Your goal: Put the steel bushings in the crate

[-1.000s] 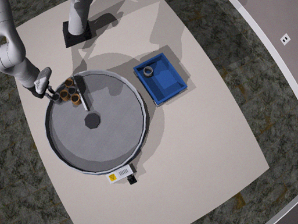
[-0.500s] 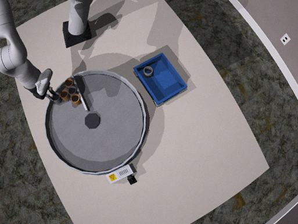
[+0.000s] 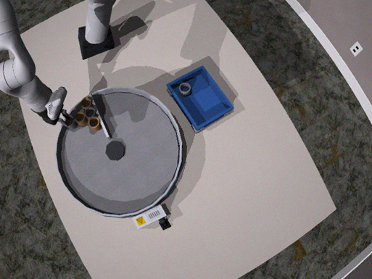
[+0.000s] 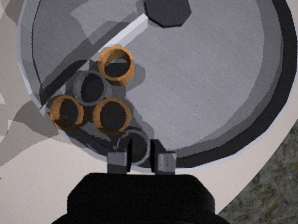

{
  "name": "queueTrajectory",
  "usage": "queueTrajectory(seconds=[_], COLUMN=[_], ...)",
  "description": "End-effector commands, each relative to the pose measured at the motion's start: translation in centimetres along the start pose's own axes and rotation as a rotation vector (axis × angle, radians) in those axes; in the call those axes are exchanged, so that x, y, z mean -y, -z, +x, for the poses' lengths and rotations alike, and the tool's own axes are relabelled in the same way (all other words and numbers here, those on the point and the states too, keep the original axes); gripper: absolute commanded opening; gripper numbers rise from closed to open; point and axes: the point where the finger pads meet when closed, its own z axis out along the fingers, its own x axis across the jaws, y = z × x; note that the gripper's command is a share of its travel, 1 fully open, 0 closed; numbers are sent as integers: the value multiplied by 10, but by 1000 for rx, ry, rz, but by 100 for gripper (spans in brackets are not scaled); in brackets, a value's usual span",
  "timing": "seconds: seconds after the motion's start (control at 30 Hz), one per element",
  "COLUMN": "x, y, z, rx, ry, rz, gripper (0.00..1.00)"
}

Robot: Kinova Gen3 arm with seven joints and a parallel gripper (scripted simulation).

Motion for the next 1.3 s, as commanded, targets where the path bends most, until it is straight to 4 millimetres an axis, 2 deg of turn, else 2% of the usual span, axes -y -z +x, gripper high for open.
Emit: queueTrajectory(seconds=[0.0,1.27], x=[0,-1], y=[-9,-13], z=[1,3], rx=[-2,-8], ry=[0,-5], rz=[-2,-4], gripper=[45,45])
